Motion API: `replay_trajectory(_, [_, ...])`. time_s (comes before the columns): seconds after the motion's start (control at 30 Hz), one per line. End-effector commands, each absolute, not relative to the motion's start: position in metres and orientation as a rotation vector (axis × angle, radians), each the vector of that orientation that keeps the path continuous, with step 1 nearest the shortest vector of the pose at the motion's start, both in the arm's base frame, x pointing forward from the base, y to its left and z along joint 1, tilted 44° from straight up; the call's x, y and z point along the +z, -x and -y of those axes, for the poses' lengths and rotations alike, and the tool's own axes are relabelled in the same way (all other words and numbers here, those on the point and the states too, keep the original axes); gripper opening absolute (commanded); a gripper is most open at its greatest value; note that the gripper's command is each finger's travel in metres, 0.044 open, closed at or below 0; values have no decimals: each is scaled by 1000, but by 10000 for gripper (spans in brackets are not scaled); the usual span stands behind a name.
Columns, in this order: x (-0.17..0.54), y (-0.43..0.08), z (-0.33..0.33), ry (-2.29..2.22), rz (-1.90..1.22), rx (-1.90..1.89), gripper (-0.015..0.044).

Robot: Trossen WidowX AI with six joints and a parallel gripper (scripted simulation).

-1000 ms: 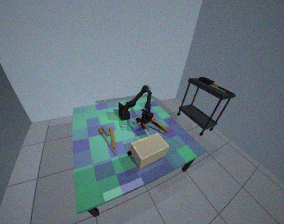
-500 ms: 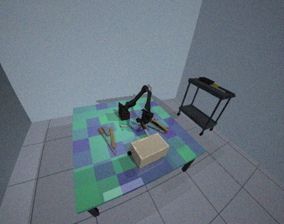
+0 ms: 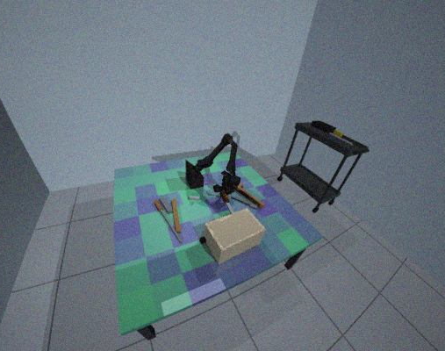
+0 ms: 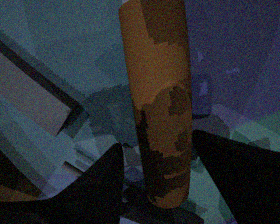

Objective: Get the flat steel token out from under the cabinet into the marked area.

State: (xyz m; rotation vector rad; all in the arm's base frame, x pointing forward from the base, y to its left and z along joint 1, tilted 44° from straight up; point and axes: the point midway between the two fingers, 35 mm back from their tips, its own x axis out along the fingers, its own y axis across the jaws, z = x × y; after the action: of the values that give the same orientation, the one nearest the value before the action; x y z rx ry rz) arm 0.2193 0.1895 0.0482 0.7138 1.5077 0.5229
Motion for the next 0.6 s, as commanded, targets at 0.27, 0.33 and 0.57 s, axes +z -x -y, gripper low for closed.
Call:
replay_trajectory(0.27, [48, -219, -189, -713, -1507, 524, 118])
replay_trajectory(0.33, [48, -219, -189, -713, -1507, 524, 105])
replay_trajectory(0.57, [48, -220, -189, -714, -1508, 523, 0])
